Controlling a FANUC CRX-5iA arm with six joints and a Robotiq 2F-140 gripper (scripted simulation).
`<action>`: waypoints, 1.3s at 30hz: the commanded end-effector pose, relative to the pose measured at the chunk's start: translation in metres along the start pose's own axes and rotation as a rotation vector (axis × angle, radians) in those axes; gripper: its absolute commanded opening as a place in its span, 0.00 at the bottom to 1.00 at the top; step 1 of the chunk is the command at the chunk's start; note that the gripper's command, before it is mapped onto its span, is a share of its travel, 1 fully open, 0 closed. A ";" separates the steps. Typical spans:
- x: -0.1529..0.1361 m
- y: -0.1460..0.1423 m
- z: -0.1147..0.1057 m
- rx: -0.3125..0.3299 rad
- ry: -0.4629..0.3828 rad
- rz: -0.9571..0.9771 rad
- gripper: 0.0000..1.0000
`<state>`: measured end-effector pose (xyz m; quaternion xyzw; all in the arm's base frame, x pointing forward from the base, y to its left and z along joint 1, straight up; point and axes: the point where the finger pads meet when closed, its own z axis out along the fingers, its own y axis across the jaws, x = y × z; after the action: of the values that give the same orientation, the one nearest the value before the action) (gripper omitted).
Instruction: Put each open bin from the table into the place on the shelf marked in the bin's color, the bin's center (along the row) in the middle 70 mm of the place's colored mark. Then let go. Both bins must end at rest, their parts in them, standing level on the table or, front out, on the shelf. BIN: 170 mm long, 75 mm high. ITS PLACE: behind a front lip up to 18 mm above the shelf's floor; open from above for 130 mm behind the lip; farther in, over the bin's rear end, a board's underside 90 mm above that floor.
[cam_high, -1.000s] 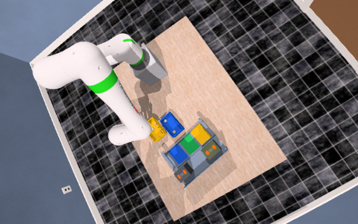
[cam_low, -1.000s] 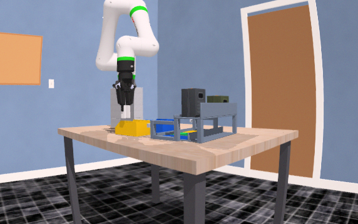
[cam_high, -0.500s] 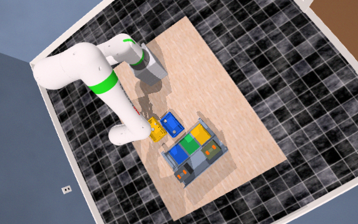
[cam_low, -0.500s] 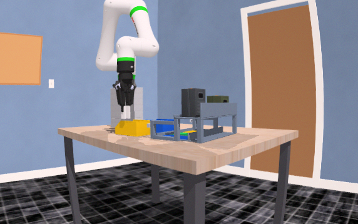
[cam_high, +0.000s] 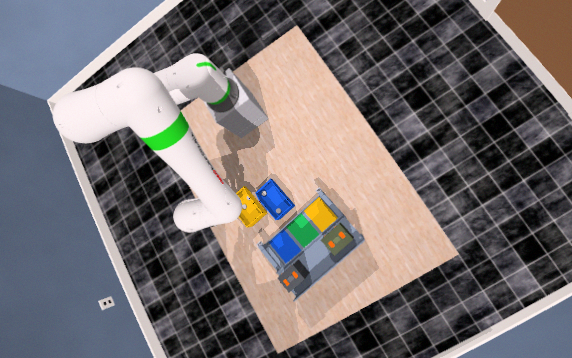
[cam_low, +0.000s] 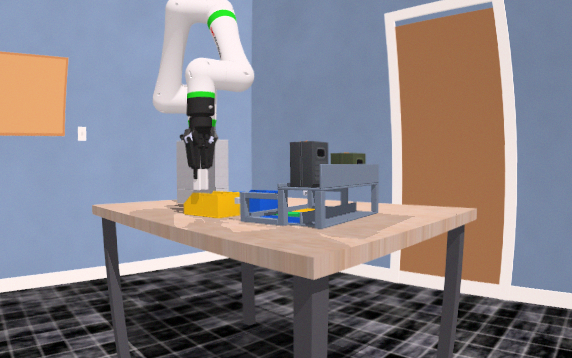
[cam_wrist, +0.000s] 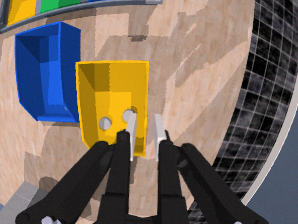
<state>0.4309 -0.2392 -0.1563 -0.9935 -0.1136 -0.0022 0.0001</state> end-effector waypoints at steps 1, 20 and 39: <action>0.000 0.000 0.000 0.000 0.000 0.000 0.15; 0.000 0.000 0.013 0.000 0.000 0.000 0.15; 0.000 0.000 0.035 0.000 0.000 0.000 0.15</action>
<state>0.4311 -0.2392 -0.1881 -0.9935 -0.1136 -0.0022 0.0001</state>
